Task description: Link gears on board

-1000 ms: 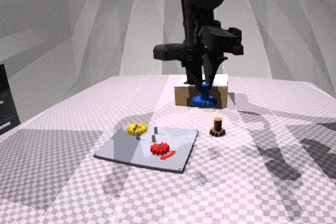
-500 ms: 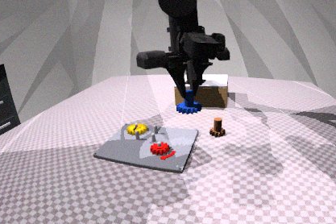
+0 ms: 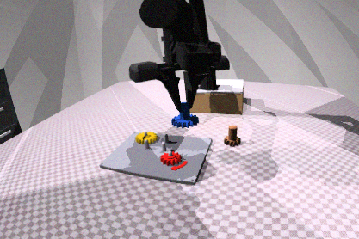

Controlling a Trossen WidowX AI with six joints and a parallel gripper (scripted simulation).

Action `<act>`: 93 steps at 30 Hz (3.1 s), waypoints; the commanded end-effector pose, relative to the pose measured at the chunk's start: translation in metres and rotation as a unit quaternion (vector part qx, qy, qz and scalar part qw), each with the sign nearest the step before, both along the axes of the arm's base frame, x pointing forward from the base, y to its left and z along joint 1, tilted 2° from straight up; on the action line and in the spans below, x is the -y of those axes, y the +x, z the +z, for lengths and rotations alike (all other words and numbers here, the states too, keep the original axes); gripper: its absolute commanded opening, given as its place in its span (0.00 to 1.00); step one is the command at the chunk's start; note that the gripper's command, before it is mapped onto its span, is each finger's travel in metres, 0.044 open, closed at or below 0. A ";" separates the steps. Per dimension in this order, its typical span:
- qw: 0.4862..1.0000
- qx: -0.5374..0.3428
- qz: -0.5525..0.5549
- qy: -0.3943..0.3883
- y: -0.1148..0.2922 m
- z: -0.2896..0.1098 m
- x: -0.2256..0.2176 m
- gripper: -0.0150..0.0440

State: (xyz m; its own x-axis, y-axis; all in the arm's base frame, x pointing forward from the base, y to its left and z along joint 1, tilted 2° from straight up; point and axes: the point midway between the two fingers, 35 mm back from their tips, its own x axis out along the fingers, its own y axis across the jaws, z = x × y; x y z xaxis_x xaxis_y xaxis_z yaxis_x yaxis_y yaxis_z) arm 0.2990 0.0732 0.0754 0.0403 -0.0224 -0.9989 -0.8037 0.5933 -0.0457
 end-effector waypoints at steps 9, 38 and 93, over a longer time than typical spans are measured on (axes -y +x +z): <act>1.000 -0.002 0.004 -0.005 0.008 -0.010 0.027 0.25; 1.000 -0.002 0.007 -0.006 0.013 -0.014 0.051 0.25; 0.999 -0.001 -0.037 -0.005 0.015 -0.059 0.052 0.25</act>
